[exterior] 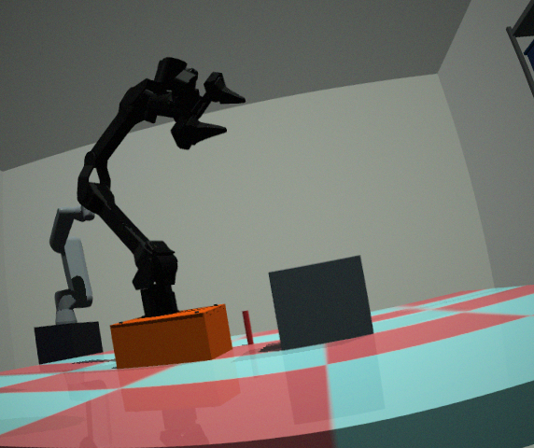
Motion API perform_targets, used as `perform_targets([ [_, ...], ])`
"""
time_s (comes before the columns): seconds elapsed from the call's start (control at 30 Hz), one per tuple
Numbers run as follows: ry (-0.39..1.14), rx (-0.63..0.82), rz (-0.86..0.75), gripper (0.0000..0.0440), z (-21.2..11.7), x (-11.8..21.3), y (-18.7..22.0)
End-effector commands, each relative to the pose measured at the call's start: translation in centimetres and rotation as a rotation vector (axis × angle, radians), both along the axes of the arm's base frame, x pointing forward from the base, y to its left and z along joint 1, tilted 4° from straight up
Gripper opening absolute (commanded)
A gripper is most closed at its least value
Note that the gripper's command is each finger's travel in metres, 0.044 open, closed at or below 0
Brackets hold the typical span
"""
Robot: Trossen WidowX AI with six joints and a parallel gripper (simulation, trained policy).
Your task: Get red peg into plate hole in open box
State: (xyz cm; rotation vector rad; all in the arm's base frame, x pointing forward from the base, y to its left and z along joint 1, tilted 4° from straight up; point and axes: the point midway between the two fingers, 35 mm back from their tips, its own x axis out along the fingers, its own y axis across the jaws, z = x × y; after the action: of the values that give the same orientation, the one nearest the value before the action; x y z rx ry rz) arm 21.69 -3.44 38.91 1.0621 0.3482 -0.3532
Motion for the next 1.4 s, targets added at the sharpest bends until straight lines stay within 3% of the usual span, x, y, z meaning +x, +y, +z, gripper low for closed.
perform_targets([
  [0.0, 0.039, 0.082, 0.026, 0.0422, -1.3, 0.6, 1.3],
  [0.77, 0.454, 0.550, 0.073, 0.0411, -10.6, 0.8, 10.9],
  [1.37, 0.853, 0.644, -0.055, 0.0412, -18.3, -2.7, 16.1],
])
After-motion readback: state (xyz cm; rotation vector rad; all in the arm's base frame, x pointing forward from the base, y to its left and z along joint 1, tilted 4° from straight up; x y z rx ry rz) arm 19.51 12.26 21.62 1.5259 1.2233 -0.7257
